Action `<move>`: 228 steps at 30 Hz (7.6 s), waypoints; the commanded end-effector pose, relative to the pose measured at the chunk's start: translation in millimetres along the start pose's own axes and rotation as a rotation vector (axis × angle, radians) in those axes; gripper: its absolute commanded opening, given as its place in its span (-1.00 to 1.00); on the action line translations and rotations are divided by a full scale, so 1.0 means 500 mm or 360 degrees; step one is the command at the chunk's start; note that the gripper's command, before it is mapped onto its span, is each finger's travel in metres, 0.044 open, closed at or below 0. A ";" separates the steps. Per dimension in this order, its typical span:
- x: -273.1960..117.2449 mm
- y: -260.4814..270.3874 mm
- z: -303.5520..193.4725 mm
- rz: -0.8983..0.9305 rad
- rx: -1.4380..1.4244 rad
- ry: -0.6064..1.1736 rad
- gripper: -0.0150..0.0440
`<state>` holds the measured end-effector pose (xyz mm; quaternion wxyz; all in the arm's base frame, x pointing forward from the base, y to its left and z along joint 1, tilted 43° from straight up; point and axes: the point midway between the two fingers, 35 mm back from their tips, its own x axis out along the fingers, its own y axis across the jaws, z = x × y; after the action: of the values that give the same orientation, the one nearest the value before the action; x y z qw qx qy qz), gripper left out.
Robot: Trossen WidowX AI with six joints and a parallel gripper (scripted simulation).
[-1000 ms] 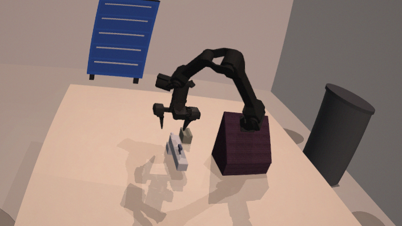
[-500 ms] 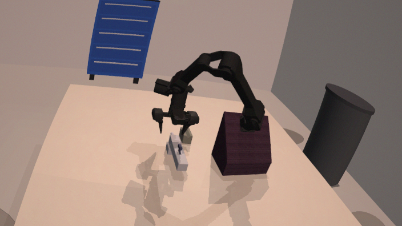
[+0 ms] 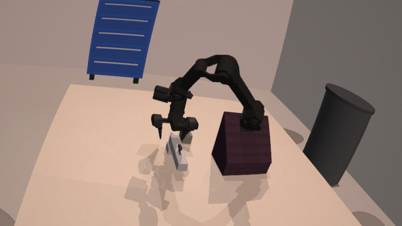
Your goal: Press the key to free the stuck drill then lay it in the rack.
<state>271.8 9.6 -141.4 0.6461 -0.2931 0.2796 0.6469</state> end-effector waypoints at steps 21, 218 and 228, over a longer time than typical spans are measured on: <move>0.011 0.001 0.004 0.0002 -0.0001 -0.0002 -0.45; -0.010 0.003 -0.181 -0.0004 0.0007 0.0000 -0.49; -0.018 0.004 -0.180 -0.0004 0.0007 0.0001 -0.49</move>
<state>271.2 -60.9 -197.4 0.6485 -0.2895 0.2812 0.6454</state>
